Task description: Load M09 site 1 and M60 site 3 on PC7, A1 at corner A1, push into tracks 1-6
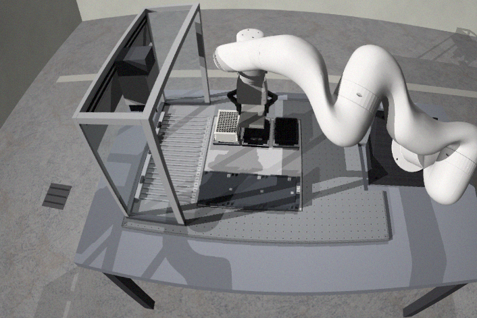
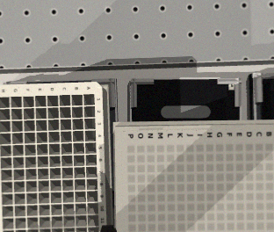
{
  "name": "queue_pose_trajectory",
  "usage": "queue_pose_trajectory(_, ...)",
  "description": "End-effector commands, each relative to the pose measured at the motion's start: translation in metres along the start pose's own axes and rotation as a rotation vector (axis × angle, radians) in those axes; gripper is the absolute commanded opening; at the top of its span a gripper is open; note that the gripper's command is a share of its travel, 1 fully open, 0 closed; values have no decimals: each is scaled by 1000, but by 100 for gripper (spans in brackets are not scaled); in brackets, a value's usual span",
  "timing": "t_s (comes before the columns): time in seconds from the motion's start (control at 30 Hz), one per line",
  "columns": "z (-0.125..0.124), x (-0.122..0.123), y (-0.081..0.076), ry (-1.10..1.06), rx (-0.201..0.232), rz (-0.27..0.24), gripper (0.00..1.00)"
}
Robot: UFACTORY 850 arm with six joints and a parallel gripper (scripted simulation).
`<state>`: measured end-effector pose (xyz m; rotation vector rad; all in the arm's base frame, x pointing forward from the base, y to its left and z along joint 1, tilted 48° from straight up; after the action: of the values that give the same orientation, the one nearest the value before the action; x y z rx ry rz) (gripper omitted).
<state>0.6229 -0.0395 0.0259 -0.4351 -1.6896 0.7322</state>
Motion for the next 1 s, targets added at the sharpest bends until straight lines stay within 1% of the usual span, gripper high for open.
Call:
queue_pose_trajectory(0.0, -13, 21, -1, -1, -2, 2, 0)
queue_pose_trajectory(0.3, -35, 59, -1, -1, -2, 1, 0)
queue_pose_trajectory(0.37, -35, 59, -1, -1, -2, 1, 0)
queue_pose_trajectory(0.87, -73, 124, -1, -1, -2, 1, 0)
queue_pose_trajectory(0.93, -73, 124, -1, -1, -2, 1, 0)
queue_pose_trajectory(0.97, -75, 129, -1, -1, -2, 1, 0)
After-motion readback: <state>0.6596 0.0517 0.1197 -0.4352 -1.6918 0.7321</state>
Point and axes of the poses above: the point where the finger pads meet when closed, its own y axis out along the fingers, its own z axis across the jaws, x = y × z, the point moved 7 cm from there along -y, back along the fingers, and after that the axes turned 7 degrees about -y, right-handed, at the moved point
